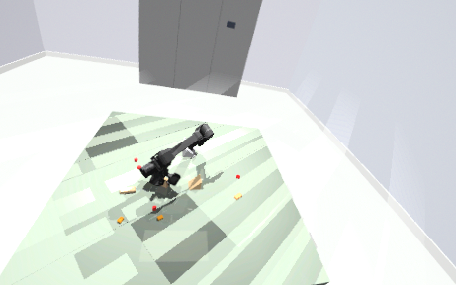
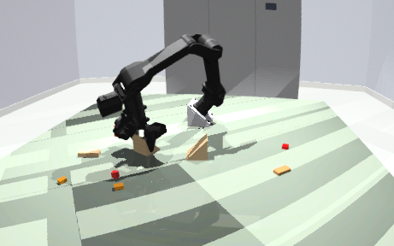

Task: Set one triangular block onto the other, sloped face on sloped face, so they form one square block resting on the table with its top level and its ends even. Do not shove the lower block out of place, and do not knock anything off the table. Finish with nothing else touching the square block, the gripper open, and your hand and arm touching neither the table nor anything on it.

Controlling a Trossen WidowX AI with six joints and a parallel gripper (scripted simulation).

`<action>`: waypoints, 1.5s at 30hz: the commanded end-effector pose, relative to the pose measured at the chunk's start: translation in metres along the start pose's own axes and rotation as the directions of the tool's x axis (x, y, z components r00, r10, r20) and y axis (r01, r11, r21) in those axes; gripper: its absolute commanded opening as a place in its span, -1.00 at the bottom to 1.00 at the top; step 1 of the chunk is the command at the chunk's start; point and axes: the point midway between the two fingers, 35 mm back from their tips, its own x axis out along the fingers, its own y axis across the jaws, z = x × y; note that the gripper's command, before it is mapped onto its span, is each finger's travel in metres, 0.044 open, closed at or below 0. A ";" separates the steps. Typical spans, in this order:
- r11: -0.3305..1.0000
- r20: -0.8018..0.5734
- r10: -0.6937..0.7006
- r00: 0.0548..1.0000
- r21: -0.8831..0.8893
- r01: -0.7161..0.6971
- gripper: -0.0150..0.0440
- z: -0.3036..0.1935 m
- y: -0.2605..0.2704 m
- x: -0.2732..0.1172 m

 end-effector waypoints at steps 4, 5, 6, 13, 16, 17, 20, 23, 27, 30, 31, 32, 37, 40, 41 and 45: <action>1.000 0.013 -0.001 1.000 -0.001 0.001 -0.49 -0.001 0.000 -0.002; 1.000 0.023 -0.001 1.000 0.000 0.001 -0.49 -0.001 0.000 -0.002; 1.000 0.037 -0.001 0.999 0.000 0.001 -0.49 -0.002 0.000 -0.002; 1.000 0.213 -0.002 0.977 0.005 0.001 -0.49 -0.011 -0.001 -0.007; 1.000 0.289 -0.003 0.957 0.006 0.001 -0.49 -0.016 -0.001 -0.009; 1.000 0.313 -0.003 0.950 0.006 0.001 -0.49 -0.017 -0.001 -0.009; 1.000 0.384 -0.004 0.923 0.007 0.001 -0.49 -0.022 -0.001 -0.010; 1.000 0.453 -0.005 0.891 0.008 0.001 -0.49 -0.027 -0.002 -0.011; 1.000 0.543 -0.006 0.840 0.010 0.001 -0.49 -0.033 -0.002 -0.012; 1.000 0.606 -0.008 0.796 0.011 0.001 -0.49 -0.038 -0.002 -0.012; 1.000 0.626 -0.008 0.780 0.011 0.001 -0.49 -0.039 -0.002 -0.012; 1.000 0.646 -0.008 0.764 0.012 0.001 -0.49 -0.041 -0.002 -0.012; 1.000 0.738 -0.011 0.675 0.013 0.001 -0.49 -0.049 -0.003 -0.010; 1.000 0.787 -0.012 0.617 0.014 0.001 -0.49 -0.054 -0.003 -0.009; 1.000 0.802 -0.013 0.597 0.015 0.001 -0.49 -0.055 -0.003 -0.008; 1.000 0.861 -0.014 0.509 0.016 0.001 -0.49 -0.061 -0.003 -0.005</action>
